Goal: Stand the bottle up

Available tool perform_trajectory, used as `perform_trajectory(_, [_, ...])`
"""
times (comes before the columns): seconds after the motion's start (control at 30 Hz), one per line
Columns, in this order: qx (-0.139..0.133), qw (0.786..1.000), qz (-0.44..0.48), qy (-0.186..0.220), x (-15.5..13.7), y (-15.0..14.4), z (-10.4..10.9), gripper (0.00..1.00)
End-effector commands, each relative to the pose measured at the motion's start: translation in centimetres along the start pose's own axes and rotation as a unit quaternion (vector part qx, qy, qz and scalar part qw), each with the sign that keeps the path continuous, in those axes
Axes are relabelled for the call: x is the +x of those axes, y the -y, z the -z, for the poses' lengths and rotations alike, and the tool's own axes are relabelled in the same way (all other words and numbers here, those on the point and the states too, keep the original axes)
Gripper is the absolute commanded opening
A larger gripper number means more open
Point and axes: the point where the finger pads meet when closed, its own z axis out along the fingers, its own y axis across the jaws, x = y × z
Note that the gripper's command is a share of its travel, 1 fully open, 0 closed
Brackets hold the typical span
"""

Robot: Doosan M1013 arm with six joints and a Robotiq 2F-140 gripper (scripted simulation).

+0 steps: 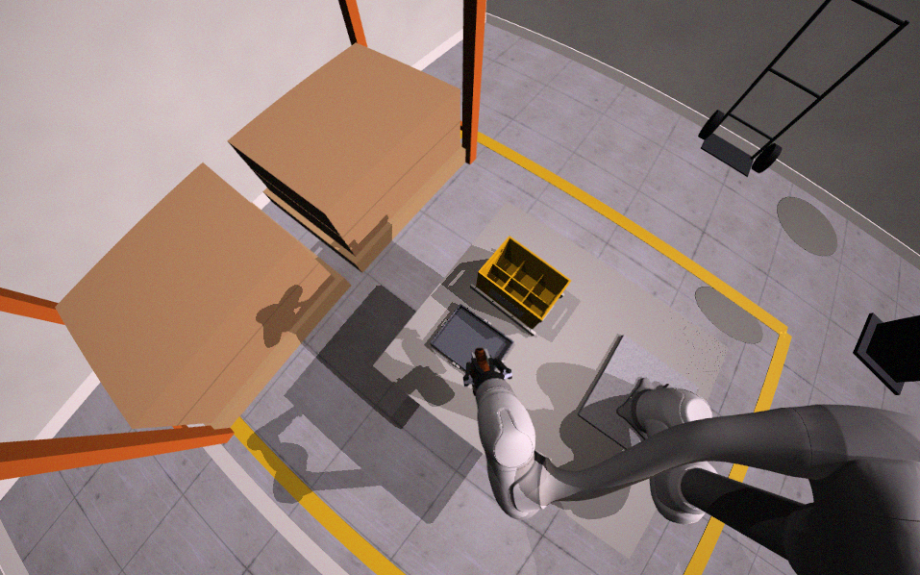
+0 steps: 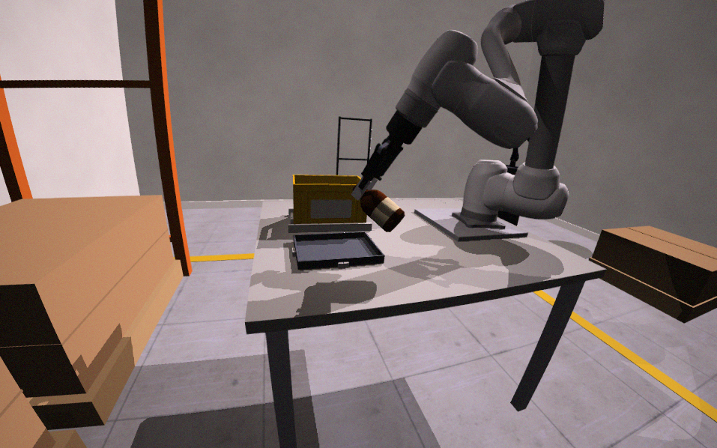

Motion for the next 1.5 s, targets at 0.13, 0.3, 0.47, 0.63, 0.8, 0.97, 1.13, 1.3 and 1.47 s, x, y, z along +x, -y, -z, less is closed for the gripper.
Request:
perform_trajectory(0.13, [0.000,1.000,0.000,0.000,0.00,0.00,0.01,0.10])
perform_trajectory(0.3, [0.000,1.000,0.000,0.000,0.00,0.00,0.01,0.10])
perform_trajectory(0.47, [0.000,1.000,0.000,0.000,0.00,0.00,0.01,0.10])
perform_trajectory(0.63, [0.000,1.000,0.000,0.000,0.00,-0.01,0.00,0.10])
perform_trajectory(0.8, [0.000,1.000,0.000,-0.002,-0.01,-0.02,-0.01,0.10])
perform_trajectory(0.97, [-0.001,1.000,0.000,-0.010,-0.05,-0.07,-0.04,0.10])
perform_trajectory(1.13, [-0.003,1.000,0.000,-0.024,-0.11,-0.13,-0.09,0.10])
perform_trajectory(1.3, [-0.004,0.999,0.000,-0.038,-0.16,-0.16,-0.10,0.10])
perform_trajectory(1.47, [-0.003,0.999,0.000,-0.052,-0.21,-0.16,-0.09,0.10])
